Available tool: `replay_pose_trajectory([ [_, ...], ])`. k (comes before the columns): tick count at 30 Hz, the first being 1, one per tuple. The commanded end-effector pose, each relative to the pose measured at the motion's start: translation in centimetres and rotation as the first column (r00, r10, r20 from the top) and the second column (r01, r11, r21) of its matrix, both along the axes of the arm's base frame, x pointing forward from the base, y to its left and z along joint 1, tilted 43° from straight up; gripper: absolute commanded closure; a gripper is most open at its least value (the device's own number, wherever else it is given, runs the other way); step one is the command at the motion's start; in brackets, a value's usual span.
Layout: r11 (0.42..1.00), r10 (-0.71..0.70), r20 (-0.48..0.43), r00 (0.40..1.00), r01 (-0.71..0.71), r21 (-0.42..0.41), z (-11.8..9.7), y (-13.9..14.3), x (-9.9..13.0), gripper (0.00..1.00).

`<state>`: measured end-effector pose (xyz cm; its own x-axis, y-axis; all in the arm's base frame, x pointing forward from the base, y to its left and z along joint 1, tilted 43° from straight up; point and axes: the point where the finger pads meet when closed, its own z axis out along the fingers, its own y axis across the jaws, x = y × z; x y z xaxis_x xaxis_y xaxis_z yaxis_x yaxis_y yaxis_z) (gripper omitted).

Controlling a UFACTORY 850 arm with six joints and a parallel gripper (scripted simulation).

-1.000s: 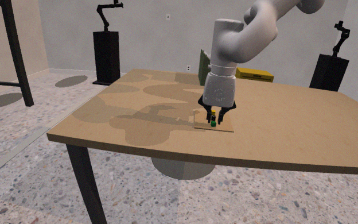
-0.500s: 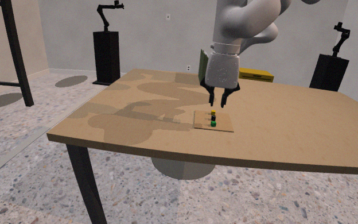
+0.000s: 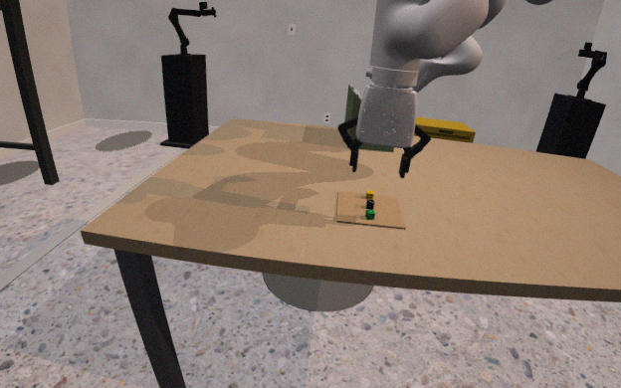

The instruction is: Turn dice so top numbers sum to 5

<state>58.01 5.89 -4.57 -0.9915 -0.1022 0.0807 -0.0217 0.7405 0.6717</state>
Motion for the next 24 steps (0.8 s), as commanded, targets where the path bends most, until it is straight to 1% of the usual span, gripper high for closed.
replay_pose_trajectory([
  [1, 1.0, -0.001, 0.002, 1.0, 0.001, 0.0, 0.1, -0.1, 0.1, 0.0],
  [17, 1.0, -0.001, 0.002, 1.0, 0.001, 0.0, 0.3, -0.3, 0.1, 0.0],
  [24, 1.0, -0.001, 0.002, 1.0, 0.001, 0.0, 1.9, -1.7, 0.4, 0.0],
])
